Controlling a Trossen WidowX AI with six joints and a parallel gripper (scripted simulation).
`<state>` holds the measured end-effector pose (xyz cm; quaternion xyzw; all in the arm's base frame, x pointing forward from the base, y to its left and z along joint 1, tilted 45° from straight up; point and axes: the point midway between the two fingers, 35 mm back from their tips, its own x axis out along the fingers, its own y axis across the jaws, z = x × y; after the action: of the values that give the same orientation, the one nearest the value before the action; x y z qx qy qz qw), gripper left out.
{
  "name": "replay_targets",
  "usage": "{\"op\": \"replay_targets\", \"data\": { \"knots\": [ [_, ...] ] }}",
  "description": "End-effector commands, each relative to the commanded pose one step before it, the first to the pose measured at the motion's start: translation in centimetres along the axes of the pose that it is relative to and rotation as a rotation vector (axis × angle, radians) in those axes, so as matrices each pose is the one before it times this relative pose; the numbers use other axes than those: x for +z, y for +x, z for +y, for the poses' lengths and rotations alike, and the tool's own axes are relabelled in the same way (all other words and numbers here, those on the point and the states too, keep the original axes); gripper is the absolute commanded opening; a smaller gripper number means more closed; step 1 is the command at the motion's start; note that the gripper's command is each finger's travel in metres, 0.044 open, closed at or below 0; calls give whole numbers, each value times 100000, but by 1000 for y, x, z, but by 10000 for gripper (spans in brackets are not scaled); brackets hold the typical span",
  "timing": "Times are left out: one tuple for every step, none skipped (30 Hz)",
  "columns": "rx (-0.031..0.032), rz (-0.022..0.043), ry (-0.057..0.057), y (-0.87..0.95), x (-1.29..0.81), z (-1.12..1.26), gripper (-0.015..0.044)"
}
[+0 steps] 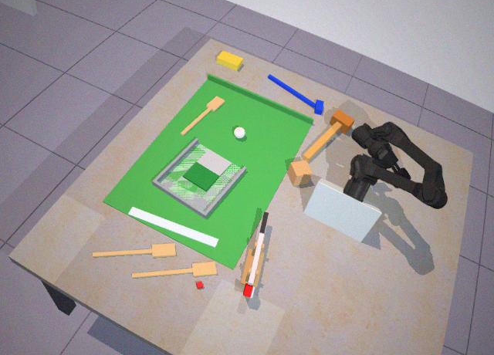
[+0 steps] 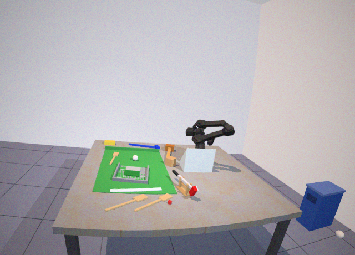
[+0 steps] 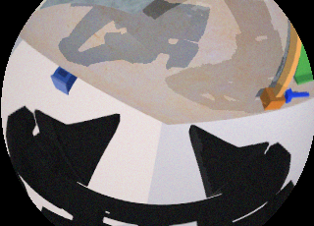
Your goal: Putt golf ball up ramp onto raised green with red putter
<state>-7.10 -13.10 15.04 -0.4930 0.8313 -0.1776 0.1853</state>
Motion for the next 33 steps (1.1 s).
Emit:
{"op": "replay_targets", "data": {
  "knots": [
    [-285, -558, -176, -8, 39, -137, 426],
    [-848, -1669, -537, -27, 122, -414, 440],
    [-1390, -2765, -925, -57, 219, -698, 440],
    [-1653, -3336, -1175, -87, 291, -862, 440],
    [-1609, -3304, -1229, -104, 321, -875, 440],
    [-1563, -3269, -1282, -120, 351, -886, 440],
    [-1515, -3235, -1336, -136, 383, -895, 440],
    [-1444, -3213, -1419, -152, 415, -900, 440],
    [-1371, -3191, -1502, -167, 448, -904, 440],
    [-1323, -3151, -1552, -180, 484, -908, 440],
    [-1255, -3120, -1622, -193, 520, -909, 440],
    [-1207, -3081, -1671, -205, 559, -910, 440],
    [-1156, -3038, -1718, -215, 599, -908, 440],
    [-1105, -2995, -1763, -224, 640, -905, 440],
    [-1052, -2950, -1808, -232, 682, -899, 440],
    [-999, -2905, -1851, -238, 725, -891, 440],
    [-945, -2859, -1893, -242, 768, -881, 440],
    [-890, -2811, -1933, -244, 812, -869, 440],
    [-835, -2763, -1972, -245, 857, -855, 440],
    [-779, -2714, -2009, -243, 901, -839, 440],
    [-865, -2786, -1997, -259, 946, -850, 440],
    [-812, -2743, -2037, -254, 992, -831, 440],
    [-734, -2677, -2081, -243, 1038, -805, 440],
    [-545, -2518, -2146, -212, 1080, -755, 440],
    [-475, -2454, -2177, -198, 1123, -726, 440],
    [-416, -2399, -2204, -183, 1164, -698, 440],
    [-355, -2342, -2229, -165, 1204, -668, 440],
    [-296, -2285, -2252, -145, 1244, -636, 440],
    [-236, -2227, -2274, -123, 1281, -603, 440],
    [-177, -2168, -2293, -98, 1317, -569, 440],
    [-178, -2099, -2191, -79, 1350, -504, 440],
    [-115, -2041, -2211, -51, 1383, -465, 440],
    [-52, -1979, -2225, -21, 1411, -424, 440]
  ]
}}
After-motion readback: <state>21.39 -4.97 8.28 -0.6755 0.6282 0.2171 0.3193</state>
